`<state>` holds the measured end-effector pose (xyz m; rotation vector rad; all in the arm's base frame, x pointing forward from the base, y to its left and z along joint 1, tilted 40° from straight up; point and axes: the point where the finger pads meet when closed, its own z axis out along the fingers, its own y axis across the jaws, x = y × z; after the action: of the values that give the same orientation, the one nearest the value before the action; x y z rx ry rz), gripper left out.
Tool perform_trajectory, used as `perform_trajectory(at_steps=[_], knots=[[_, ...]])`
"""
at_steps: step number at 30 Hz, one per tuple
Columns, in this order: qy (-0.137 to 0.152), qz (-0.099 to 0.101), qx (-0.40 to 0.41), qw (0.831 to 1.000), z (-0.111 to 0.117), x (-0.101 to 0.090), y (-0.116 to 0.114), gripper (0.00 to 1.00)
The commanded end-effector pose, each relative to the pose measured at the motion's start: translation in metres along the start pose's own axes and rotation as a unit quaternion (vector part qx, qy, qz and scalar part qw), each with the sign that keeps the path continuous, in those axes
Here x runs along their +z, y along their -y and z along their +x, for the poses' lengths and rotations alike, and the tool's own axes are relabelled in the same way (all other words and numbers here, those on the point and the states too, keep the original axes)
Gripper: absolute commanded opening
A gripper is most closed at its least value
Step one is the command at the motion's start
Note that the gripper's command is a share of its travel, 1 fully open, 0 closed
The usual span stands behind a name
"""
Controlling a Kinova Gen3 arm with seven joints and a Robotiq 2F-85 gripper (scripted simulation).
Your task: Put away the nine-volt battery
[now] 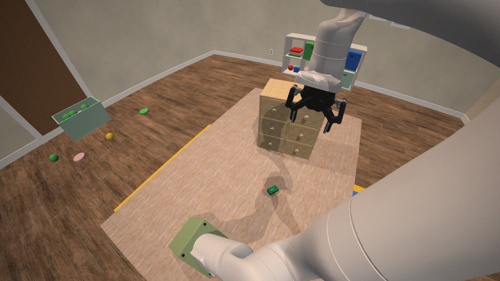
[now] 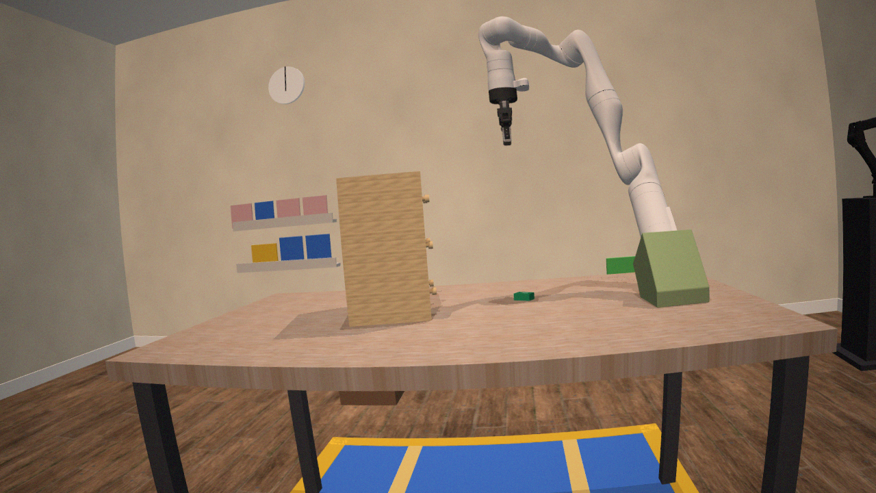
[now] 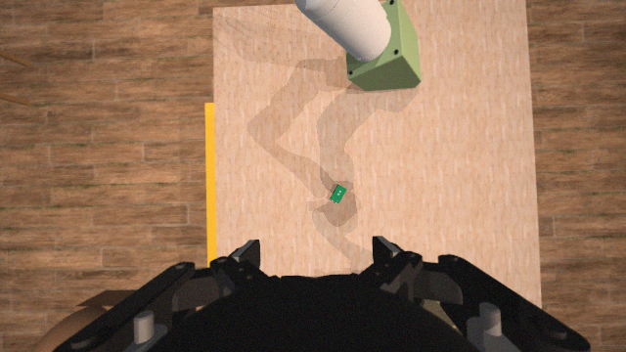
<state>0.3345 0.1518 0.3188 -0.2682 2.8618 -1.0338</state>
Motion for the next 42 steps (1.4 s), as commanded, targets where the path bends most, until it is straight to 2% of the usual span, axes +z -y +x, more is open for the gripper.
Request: perform_trajectory(at_steps=[1,18,22,27,29,38,42], knots=[[-0.004,-0.001,0.006,1.000,0.005,-0.001,0.002,1.00],[-0.004,0.000,0.005,1.000,0.004,0.000,0.002,1.00],[0.000,0.000,-0.004,1.000,0.000,0.006,0.001,1.00],[0.001,0.003,-0.019,1.000,-0.009,0.037,0.003,1.00],[0.001,0.003,-0.019,1.000,-0.009,0.037,0.003,1.00],[0.001,0.003,-0.068,0.998,-0.030,0.127,0.000,1.00],[0.001,0.003,-0.085,0.996,-0.037,0.157,-0.001,1.00]])
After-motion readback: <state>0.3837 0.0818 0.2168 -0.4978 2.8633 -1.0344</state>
